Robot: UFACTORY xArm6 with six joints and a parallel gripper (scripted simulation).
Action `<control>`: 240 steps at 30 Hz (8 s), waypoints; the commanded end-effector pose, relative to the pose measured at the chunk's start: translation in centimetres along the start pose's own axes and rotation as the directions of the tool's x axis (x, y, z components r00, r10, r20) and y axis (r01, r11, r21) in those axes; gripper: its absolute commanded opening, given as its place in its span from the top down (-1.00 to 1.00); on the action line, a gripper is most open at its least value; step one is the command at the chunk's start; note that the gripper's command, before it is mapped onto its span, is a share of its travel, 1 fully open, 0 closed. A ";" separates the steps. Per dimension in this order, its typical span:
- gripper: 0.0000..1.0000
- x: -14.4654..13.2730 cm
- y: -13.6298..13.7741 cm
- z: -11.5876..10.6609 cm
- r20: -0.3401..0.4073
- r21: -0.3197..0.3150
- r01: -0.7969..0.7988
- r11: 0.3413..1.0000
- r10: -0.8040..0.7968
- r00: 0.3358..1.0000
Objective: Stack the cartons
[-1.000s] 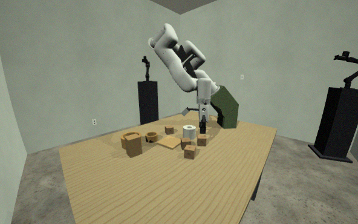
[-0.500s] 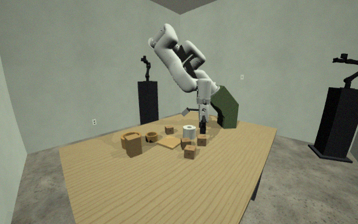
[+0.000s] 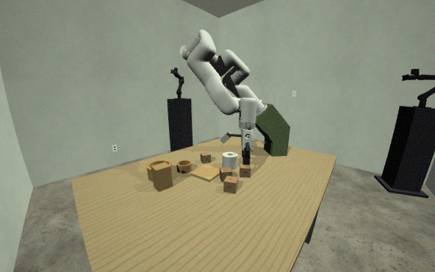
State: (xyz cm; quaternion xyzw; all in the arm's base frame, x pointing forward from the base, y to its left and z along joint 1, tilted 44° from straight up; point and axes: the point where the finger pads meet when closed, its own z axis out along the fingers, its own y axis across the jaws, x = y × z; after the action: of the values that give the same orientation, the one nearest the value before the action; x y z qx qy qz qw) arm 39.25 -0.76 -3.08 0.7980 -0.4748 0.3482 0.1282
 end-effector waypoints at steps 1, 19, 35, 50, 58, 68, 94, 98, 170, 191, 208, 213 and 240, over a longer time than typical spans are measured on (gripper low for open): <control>-1.00 0.0 0.0 0.7 0.001 0.002 0.000 1.000 0.000 1.000; -1.00 0.0 0.0 3.2 0.002 0.001 0.000 1.000 0.000 1.000; -1.00 -0.1 0.0 4.7 0.002 0.002 0.000 1.000 0.000 1.000; -1.00 -0.1 0.1 5.0 0.002 0.002 0.000 1.000 0.000 1.000; -1.00 -0.1 0.1 5.0 0.002 0.002 0.000 1.000 0.000 1.000; 1.00 -0.1 0.1 5.0 0.002 0.002 0.000 1.000 0.000 1.000; 1.00 -0.1 0.1 5.0 0.002 0.002 0.000 1.000 0.000 1.000; 1.00 0.0 0.0 3.7 0.000 0.002 0.000 1.000 0.000 1.000; -1.00 18.8 -0.1 3.7 0.000 0.002 0.000 1.000 0.000 1.000; -1.00 18.8 -0.1 3.7 0.000 0.002 0.000 1.000 0.000 1.000; -1.00 18.8 -0.1 -2.4 0.000 0.002 0.000 1.000 0.000 1.000; -1.00 18.8 -0.1 -2.4 0.000 0.002 0.000 1.000 0.000 1.000; -1.00 18.8 -0.1 -2.4 0.000 0.002 0.000 1.000 0.000 1.000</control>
State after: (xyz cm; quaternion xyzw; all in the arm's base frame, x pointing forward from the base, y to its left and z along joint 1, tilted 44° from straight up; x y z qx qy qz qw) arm 43.94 -12.00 11.31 0.7982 -0.4748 0.3481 0.1280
